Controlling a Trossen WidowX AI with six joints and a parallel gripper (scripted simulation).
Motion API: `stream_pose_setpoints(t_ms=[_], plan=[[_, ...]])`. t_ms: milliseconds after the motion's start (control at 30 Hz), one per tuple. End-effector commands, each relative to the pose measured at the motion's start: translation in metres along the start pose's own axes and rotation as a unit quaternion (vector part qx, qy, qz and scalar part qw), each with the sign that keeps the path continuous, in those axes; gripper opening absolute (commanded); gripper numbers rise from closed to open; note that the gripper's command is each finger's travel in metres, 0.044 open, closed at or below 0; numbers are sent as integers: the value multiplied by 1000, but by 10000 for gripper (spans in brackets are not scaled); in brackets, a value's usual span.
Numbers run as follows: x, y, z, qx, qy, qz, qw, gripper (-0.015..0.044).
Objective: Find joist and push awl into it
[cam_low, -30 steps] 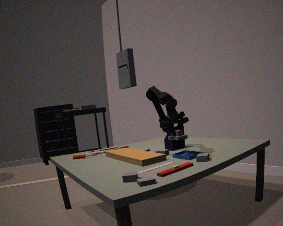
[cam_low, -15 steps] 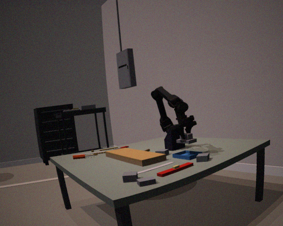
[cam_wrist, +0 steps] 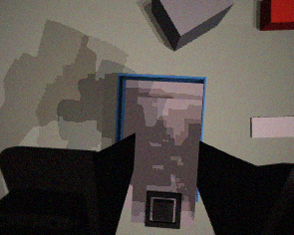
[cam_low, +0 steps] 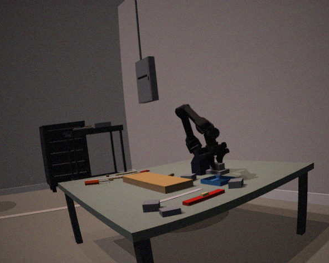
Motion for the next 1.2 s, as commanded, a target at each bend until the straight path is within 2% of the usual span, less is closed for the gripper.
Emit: stream_pose_setpoints(t_ms=[0, 267, 800, 1167], plan=[[-1, -2, 8, -3, -2, -2, 1000, 0], [-2, -9, 28, -3, -3, -2, 1000, 0], [-4, -15, 47, -2, -3, -1, 1000, 0], [-3, -15, 45, 1, -1, 0, 1000, 289]])
Point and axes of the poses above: the point midway between the two fingers, 35 mm back from their tips, its own z axis out along the fingers, its own x axis across the jaws, y = z × x, the point moved 7 cm from there along -z, back along the fingers, and after that the axes turned 13 degrees about z, right-handed, at the moved point
